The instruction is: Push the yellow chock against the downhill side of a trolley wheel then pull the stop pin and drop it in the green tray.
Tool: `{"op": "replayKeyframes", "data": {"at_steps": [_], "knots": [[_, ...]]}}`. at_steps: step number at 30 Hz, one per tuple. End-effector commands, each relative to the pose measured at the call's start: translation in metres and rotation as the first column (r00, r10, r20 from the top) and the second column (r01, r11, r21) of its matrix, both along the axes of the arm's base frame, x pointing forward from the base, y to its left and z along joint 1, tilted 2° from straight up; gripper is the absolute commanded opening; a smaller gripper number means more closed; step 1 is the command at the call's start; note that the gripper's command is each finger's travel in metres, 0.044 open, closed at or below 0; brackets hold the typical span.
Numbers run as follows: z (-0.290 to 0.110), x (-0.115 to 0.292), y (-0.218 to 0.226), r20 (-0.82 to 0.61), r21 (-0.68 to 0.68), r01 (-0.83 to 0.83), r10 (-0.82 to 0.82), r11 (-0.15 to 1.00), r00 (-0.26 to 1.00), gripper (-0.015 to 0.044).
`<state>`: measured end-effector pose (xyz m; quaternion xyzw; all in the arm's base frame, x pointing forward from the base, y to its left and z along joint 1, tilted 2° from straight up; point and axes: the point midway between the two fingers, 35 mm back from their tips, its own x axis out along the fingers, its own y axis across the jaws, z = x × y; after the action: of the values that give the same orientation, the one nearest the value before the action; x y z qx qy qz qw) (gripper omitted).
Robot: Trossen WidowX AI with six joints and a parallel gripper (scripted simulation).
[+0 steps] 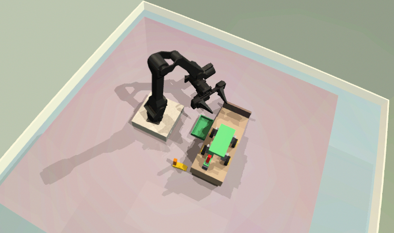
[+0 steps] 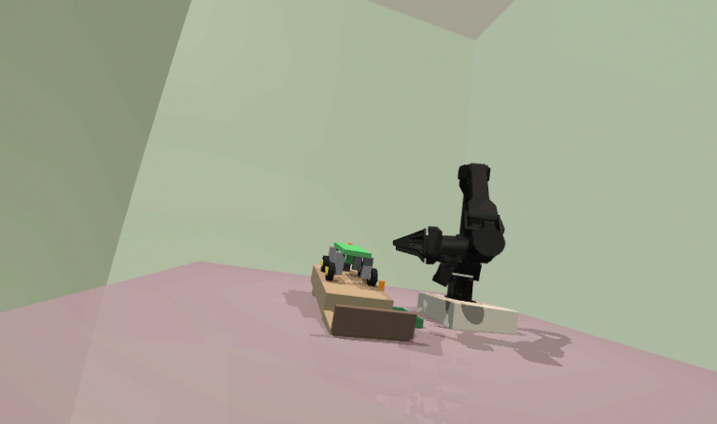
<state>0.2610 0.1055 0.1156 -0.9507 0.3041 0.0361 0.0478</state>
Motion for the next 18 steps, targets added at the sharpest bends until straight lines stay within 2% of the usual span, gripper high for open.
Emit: {"op": "replayKeyframes", "data": {"at_steps": [1, 8, 14, 18], "knots": [[0.000, 0.000, 0.000, -0.001, 0.002, 0.002, -0.002, 1.000, 1.000, 0.0374], [0.002, 0.014, -0.027, -0.059, 0.090, 0.113, -0.108, 0.990, 0.992, 0.0190], [0.005, 0.025, -0.059, -0.124, 0.196, 0.240, -0.219, 0.951, 0.968, 0.0190], [0.014, 0.036, -0.079, -0.104, 0.320, 0.317, -0.300, 0.893, 0.948, 0.0190]]}}
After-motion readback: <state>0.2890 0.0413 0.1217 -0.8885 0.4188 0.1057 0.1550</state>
